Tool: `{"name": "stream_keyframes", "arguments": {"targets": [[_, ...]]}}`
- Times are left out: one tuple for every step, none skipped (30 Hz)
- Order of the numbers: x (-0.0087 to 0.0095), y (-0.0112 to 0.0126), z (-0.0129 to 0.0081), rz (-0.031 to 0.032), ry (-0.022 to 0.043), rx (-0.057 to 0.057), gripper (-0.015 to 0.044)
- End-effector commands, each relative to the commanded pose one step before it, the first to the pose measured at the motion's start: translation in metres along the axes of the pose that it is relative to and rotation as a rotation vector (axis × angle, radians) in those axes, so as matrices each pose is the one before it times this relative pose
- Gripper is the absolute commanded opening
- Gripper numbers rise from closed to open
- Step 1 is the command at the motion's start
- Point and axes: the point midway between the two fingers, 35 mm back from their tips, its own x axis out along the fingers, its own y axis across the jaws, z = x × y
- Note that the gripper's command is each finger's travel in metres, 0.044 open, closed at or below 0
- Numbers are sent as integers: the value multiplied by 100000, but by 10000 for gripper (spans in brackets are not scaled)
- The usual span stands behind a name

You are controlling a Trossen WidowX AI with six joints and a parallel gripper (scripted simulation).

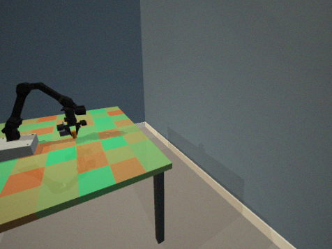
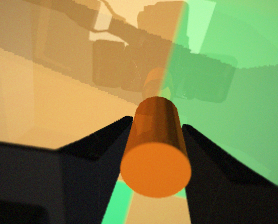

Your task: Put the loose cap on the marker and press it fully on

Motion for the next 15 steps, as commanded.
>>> {"name": "stream_keyframes", "arguments": {"targets": [[-1858, -213, -105, -1049, 801, 366, 0], [-409, 16, 10, 0, 1, 0, 0], [-409, 21, 12, 1, 0, 0, 0], [-410, 26, 14, 1, 0, 0, 0], [-336, 25, 12, 1, 0, 0, 0], [-202, 16, 8, 1, 0, 0, 0], [-67, 6, 3, 0, 0, 0, 0], [0, 0, 0, 0, 0, 0, 0], [-25, -1, 70, 3, -7, 1, 0], [-75, -1, 211, 8, -21, 2, 0], [-125, 2, 350, 13, -34, 3, 0], [-150, 7, 420, 15, -41, 3, 0], [-149, 13, 418, 15, -41, 3, 0], [-149, 18, 416, 15, -40, 3, 0], [-148, 24, 415, 15, -40, 3, 0]]}}
